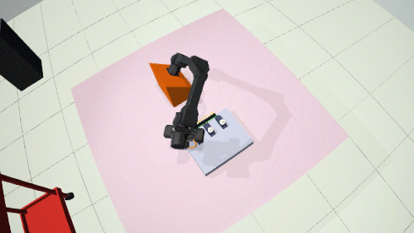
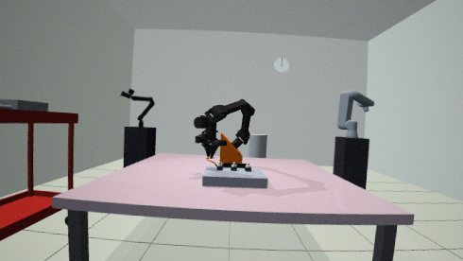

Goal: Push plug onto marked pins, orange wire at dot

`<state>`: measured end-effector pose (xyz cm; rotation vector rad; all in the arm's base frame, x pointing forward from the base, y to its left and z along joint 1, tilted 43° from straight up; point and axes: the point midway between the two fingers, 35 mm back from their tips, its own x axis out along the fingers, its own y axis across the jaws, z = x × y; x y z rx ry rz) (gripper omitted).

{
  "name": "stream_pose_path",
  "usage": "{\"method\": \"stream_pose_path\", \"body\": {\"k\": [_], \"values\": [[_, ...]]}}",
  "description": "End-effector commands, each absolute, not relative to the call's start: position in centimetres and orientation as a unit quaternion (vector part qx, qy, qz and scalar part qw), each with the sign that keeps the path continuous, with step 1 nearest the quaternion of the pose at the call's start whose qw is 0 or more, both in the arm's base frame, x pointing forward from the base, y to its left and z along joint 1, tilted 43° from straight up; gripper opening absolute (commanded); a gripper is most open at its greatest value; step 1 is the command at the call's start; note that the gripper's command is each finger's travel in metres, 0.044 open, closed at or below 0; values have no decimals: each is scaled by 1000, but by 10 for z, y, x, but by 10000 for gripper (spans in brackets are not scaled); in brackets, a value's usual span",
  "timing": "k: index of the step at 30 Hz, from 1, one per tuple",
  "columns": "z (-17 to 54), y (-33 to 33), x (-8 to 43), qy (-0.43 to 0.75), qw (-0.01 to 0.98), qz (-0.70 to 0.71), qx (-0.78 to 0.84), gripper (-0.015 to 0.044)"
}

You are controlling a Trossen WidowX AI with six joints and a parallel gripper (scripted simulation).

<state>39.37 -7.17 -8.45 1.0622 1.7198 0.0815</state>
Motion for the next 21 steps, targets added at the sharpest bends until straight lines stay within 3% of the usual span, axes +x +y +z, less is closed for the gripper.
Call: {"method": "stream_pose_path", "body": {"k": [1,21], "values": [[-79,-73,391,720,518,9,461,0],[-66,-68,355,681,331,-236,609,0]]}}
